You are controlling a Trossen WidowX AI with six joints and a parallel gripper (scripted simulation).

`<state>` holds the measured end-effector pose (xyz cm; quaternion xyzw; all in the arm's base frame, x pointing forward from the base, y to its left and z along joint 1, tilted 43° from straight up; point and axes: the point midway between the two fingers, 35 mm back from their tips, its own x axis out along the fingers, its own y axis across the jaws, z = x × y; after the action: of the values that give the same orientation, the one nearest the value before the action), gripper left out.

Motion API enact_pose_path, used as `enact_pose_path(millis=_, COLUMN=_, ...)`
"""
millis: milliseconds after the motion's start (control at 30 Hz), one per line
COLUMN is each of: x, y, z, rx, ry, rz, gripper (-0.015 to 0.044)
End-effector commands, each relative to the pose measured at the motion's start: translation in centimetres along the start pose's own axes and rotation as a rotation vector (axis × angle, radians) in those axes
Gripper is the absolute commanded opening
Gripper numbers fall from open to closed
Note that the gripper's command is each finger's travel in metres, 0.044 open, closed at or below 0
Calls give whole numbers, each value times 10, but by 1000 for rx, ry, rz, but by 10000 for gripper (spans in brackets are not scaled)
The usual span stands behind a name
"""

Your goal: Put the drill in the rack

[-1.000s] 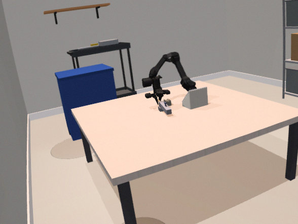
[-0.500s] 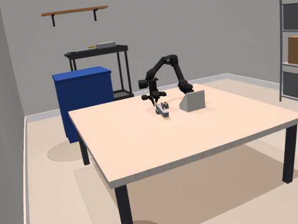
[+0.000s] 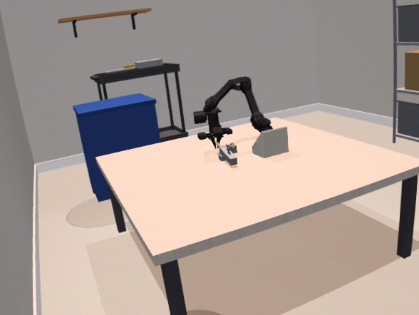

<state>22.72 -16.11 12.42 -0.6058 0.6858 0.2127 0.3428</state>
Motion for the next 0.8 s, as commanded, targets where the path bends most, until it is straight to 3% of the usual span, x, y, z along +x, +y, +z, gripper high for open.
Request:
enact_pose_path(millis=0, x=-3, y=-3, z=-7, rx=4, ry=-4, rz=-10, gripper=0)
enact_pose_path(millis=767, x=-13, y=4, z=-4, rx=4, ry=-5, rz=-10, gripper=0)
